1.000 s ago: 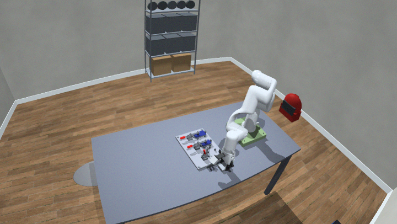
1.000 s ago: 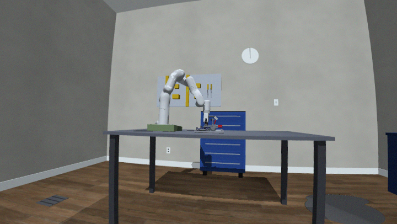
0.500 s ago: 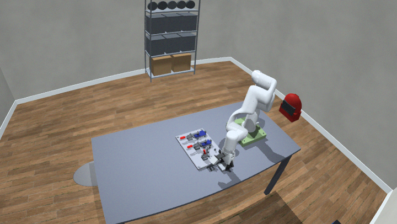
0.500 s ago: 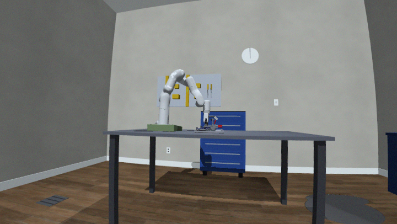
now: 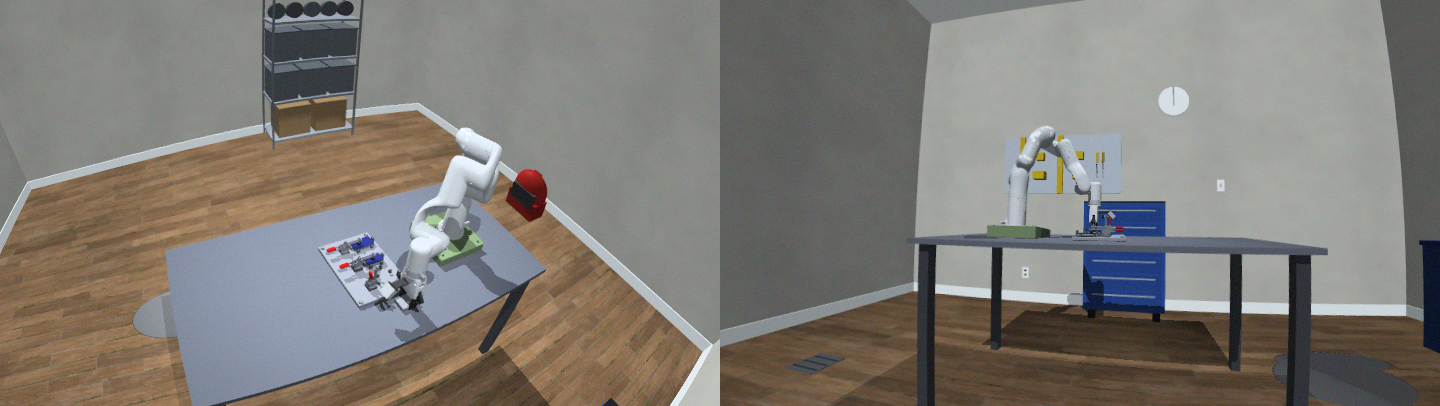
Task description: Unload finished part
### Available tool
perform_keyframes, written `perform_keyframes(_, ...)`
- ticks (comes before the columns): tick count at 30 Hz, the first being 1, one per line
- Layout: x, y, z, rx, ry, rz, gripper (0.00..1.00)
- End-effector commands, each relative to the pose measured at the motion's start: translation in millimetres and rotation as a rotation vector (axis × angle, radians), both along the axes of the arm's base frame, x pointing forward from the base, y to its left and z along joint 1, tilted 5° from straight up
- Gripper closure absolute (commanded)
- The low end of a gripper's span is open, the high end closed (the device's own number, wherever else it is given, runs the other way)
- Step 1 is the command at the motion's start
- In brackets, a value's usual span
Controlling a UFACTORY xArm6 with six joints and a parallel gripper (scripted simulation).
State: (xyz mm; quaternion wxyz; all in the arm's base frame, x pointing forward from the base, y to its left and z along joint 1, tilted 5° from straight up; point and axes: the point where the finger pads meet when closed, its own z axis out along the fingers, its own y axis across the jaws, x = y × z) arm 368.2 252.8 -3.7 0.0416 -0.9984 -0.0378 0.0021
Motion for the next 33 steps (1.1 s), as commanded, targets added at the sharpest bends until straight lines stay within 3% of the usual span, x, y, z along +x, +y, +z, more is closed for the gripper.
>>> perform_keyframes(1, 1.4, 0.9, 0.1, 0.002, -0.004, 0.0, 1.0)
perform_keyframes(28, 1.4, 1.1, -1.7, 0.002, -0.004, 0.0, 1.0)
perform_keyframes(29, 1.4, 1.1, -1.7, 0.002, -0.004, 0.0, 0.05)
perform_keyframes(33, 1.3, 1.1, -1.8, 0.002, -0.003, 0.0, 0.05)
